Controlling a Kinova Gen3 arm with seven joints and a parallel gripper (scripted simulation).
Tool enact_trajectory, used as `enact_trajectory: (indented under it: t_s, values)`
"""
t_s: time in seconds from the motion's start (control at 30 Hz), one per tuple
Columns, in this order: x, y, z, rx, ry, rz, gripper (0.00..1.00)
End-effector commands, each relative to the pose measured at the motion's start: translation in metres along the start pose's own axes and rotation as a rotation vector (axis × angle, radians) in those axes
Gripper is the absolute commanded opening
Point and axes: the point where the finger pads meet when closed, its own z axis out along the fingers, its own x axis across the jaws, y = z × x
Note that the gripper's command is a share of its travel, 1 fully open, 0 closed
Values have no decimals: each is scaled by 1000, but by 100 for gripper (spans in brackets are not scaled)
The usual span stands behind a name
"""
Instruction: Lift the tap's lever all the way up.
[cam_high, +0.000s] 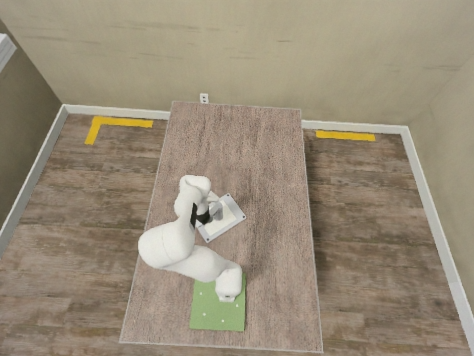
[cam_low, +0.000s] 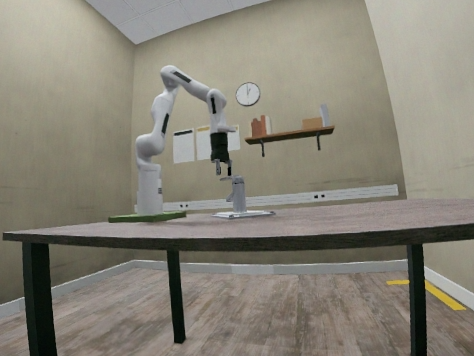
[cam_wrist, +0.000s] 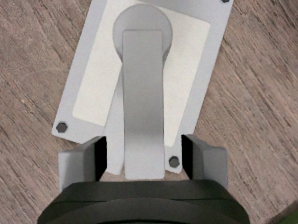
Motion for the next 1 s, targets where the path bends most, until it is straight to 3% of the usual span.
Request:
enact_trajectory:
  t_s: [0.0, 0.97]
  values:
    - [0, 0, 0, 0, -1, 0, 100]
    - [0, 0, 10, 0, -1, 0, 100]
